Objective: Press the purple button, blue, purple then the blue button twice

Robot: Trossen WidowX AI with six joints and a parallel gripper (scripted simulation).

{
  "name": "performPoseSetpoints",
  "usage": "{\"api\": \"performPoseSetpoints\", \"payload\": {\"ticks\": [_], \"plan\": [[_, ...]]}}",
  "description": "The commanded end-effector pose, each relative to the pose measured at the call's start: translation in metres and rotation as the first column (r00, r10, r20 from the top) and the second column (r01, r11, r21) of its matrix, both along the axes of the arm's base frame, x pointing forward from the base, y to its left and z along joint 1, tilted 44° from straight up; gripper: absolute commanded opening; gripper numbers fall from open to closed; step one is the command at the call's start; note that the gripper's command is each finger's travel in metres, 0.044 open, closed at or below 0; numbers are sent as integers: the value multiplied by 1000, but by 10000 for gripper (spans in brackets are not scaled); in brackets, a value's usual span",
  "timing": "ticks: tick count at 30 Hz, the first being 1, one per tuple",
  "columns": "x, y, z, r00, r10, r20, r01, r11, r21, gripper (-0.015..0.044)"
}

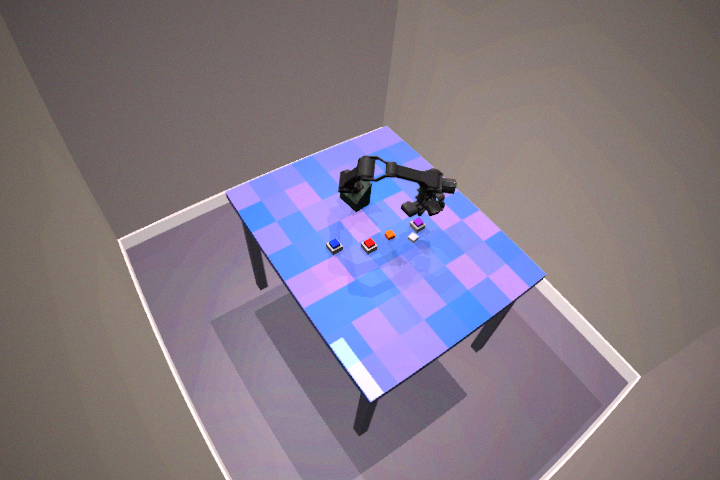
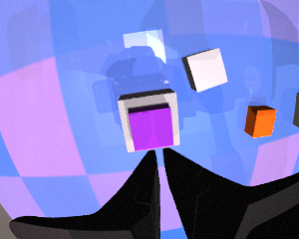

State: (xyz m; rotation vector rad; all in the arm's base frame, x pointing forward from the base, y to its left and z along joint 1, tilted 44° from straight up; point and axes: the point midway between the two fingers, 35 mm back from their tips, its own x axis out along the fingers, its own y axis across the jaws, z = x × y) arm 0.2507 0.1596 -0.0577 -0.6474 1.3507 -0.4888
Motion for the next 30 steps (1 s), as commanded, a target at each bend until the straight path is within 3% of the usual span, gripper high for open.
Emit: {"api": "performPoseSetpoints", "payload": {"ticks": [1,30], "plan": [[2,-5,-7,1000,14,7,-14,1000,3,20],[8,-27,-31,1000,14,7,-14,1000,2,20]]}}
